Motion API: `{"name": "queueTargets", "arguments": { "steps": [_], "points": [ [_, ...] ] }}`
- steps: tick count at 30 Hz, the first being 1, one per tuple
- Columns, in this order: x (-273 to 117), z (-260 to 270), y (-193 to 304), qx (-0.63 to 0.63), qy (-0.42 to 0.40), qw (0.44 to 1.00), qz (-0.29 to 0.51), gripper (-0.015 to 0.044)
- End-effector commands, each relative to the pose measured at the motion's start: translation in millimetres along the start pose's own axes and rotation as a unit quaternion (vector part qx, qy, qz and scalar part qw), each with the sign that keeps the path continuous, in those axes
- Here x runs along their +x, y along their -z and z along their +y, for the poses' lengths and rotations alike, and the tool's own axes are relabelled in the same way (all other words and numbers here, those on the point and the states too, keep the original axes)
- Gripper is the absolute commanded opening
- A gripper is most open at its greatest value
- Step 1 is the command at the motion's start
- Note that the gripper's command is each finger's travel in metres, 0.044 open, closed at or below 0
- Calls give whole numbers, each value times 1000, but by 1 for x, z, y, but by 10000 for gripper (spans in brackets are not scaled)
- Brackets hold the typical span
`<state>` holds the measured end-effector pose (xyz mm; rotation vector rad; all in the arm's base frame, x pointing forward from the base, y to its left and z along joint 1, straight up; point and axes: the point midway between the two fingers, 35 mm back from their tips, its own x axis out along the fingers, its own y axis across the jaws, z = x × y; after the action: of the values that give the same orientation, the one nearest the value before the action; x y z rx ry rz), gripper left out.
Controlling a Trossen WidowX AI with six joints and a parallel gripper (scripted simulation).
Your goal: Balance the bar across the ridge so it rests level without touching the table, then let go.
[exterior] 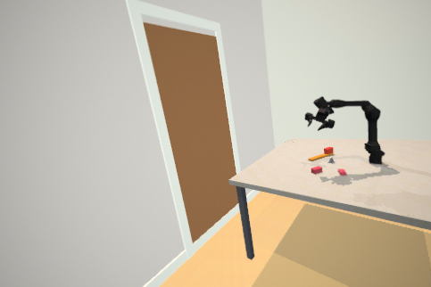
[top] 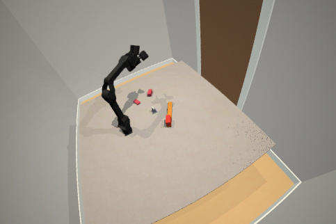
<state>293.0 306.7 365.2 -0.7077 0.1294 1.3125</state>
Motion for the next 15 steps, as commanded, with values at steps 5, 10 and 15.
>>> {"name": "queueTargets", "arguments": {
  "steps": [5, 10, 15],
  "points": [
    [-7, -27, 74, 37, 24, 993, 108, 315],
    [-18, -38, 117, 60, 34, 983, 169, 315],
    [-33, -44, 159, 87, 36, 969, 228, 315]
  ]
}}
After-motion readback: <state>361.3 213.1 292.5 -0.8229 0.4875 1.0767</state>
